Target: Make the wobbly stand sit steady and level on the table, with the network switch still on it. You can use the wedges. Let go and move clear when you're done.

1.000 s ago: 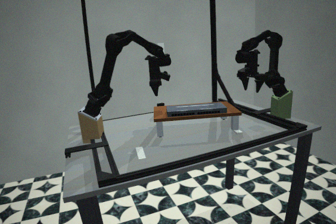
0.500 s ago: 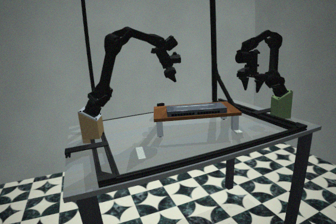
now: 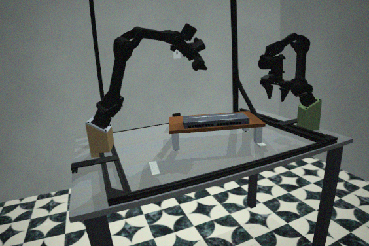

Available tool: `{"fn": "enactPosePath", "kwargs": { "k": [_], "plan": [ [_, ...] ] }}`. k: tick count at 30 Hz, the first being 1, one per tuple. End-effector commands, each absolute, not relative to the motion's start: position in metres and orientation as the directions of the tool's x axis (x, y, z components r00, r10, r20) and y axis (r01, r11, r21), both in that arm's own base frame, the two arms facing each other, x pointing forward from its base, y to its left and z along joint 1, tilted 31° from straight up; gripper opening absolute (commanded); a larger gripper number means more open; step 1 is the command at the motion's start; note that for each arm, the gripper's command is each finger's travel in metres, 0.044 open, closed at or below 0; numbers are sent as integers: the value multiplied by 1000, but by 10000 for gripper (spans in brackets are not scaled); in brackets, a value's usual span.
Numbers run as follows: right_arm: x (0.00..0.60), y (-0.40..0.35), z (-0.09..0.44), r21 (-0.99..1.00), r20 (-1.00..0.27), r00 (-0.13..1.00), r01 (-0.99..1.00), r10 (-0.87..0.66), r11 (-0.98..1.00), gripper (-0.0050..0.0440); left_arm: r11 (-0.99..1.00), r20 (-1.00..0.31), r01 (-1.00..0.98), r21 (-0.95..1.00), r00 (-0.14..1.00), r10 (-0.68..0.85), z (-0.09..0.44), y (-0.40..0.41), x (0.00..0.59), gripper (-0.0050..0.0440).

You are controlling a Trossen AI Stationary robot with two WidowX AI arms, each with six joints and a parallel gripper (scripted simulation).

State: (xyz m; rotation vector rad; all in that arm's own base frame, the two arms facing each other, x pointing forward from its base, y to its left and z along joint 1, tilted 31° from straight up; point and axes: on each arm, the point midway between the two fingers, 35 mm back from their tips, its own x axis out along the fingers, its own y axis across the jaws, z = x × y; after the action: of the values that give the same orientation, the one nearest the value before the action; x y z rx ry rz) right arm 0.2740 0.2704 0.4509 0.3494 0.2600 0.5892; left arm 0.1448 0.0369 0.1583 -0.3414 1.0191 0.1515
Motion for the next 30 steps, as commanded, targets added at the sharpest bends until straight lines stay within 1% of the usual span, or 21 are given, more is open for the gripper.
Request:
{"fn": "enactPosePath", "kwargs": {
  "k": [1, 6, 11, 16, 23, 30],
  "plan": [
    [271, 270, 489, 398, -24, 797, -547, 604, 737, 440, 937, -854, -281, -208, 519, -34, 158, 37, 145, 440],
    [269, 268, 491, 402, -13, 799, -547, 602, 734, 440, 937, -854, -281, -208, 519, -34, 158, 37, 145, 440],
    [255, 258, 556, 384, 212, 765, -637, 608, 668, 440, 937, -854, -281, -208, 519, -34, 158, 37, 145, 440],
    [234, 239, 619, 339, 428, 698, -712, 573, 615, 440, 937, -854, -281, -208, 519, -34, 158, 37, 145, 440],
    [231, 236, 618, 342, 437, 697, -713, 568, 612, 440, 937, -854, -281, -208, 519, -34, 158, 37, 145, 440],
    [191, 197, 692, 251, 689, 557, -784, 464, 569, 440, 937, -854, -281, -208, 519, -34, 158, 37, 145, 440]
  ]
}}
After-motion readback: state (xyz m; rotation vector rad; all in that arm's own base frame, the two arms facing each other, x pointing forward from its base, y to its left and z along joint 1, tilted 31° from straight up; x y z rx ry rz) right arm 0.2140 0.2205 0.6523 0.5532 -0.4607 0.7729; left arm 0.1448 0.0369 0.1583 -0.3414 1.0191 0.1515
